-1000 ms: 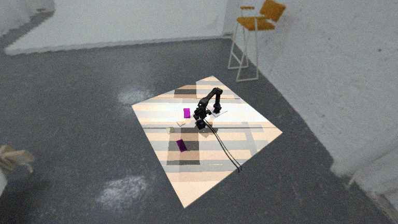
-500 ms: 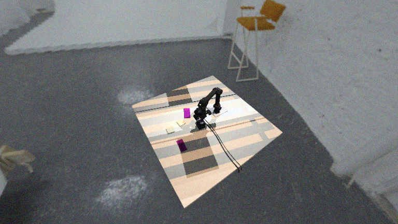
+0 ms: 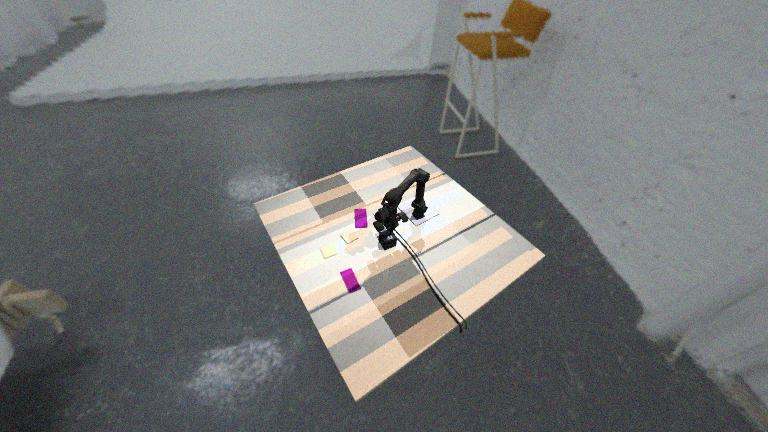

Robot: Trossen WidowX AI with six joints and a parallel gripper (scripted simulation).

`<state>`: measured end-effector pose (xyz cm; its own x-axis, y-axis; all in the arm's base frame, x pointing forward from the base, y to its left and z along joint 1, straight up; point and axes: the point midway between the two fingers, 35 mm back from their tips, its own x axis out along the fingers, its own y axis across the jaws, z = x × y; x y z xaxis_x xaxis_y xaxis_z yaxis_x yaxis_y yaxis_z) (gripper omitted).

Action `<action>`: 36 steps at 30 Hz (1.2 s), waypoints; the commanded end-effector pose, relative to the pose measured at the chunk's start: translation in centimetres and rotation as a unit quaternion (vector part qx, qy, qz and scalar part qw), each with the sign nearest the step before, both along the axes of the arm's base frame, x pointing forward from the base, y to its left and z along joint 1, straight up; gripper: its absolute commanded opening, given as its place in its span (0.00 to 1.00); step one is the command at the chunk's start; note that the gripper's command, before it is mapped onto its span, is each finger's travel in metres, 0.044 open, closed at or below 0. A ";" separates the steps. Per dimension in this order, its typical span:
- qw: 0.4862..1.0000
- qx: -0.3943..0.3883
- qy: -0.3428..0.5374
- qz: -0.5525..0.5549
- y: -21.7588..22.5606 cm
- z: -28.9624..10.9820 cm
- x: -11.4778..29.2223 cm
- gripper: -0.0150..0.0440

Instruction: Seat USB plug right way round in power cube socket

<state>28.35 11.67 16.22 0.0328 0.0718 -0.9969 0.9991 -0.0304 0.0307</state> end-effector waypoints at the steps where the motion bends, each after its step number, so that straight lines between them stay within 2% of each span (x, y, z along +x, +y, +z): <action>1: 1.000 0.004 -0.001 0.002 0.1 0.0 0.0 0.25; 36: 1.000 0.015 -0.002 0.004 0.3 -0.4 0.1 0.25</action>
